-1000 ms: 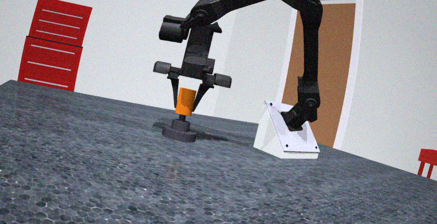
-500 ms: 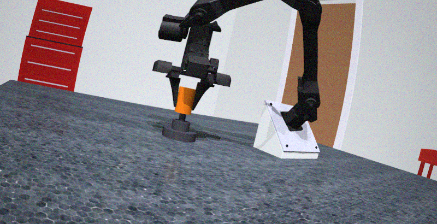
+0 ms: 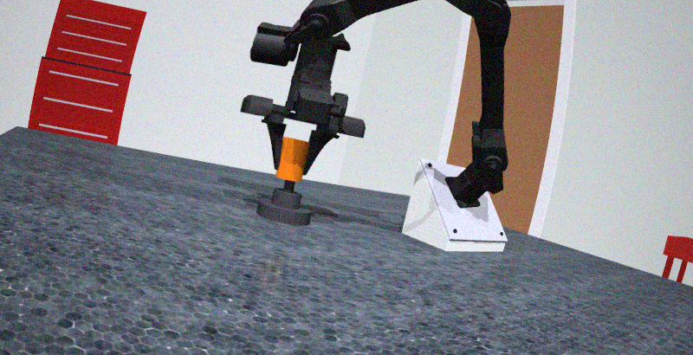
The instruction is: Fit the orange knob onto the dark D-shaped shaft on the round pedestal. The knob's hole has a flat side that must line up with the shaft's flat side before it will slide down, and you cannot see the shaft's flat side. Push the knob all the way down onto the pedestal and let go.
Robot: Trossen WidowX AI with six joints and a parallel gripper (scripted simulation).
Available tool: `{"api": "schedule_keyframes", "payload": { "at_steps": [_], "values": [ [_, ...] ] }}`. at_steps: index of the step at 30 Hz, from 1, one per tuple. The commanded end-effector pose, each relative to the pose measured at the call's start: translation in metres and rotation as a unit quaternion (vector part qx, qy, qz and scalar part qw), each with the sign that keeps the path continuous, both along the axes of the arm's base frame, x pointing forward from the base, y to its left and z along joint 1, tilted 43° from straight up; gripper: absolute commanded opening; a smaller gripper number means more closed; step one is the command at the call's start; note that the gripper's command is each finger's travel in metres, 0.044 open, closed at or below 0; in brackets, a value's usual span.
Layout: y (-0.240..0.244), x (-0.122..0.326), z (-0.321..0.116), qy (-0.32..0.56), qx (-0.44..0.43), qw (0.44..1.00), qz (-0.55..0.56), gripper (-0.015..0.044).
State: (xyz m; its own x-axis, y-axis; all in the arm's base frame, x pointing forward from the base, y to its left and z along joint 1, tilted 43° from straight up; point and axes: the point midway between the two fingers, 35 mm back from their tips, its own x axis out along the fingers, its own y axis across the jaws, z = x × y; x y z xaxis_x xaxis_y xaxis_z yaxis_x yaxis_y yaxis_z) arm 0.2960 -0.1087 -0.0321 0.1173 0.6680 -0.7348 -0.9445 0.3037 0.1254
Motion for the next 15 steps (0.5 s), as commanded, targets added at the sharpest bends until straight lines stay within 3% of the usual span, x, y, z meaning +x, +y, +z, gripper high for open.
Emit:
{"api": "schedule_keyframes", "payload": {
  "at_steps": [1,15],
  "values": [
    [0.0011,-0.0012,-0.0007,-0.002,0.0,1.0,0.002,0.0],
    [0.0002,-0.0033,-0.0007,-0.002,0.0,1.0,0.002,0.0]
  ]
}}
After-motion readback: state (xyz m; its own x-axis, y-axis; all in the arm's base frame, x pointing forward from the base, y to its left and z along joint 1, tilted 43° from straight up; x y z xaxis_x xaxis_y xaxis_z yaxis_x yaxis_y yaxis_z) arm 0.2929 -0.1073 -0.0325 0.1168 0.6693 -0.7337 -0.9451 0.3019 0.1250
